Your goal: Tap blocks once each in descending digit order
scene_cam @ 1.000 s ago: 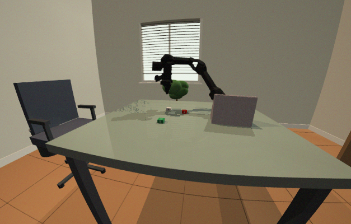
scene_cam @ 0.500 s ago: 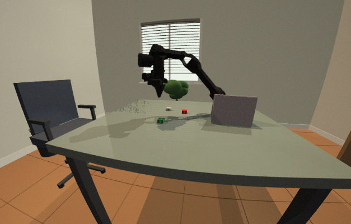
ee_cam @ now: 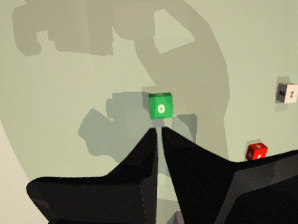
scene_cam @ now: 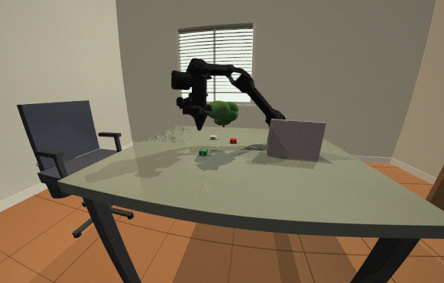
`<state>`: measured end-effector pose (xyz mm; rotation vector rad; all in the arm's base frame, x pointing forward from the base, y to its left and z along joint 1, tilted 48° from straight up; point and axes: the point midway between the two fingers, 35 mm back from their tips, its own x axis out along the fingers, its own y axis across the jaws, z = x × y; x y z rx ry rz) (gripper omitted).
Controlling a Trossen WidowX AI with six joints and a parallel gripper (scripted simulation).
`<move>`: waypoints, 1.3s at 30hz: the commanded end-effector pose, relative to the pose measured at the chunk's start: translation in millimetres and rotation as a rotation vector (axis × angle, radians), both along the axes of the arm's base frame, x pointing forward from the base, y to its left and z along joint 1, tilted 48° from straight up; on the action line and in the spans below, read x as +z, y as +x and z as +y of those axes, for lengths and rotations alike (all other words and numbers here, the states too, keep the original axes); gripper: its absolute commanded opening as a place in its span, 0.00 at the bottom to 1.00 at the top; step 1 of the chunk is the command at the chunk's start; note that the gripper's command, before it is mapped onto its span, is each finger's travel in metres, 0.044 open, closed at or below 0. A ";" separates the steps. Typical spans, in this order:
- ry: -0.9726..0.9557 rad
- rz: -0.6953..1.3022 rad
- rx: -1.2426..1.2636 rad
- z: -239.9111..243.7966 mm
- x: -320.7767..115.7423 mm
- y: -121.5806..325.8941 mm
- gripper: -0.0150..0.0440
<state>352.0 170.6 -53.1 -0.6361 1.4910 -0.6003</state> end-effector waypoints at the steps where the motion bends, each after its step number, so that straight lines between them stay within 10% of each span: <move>1: -0.018 0.021 -0.009 -36.3 -29.8 -3.1 0.29; 39: -0.020 0.020 -0.010 -49.2 -40.3 -5.3 0.29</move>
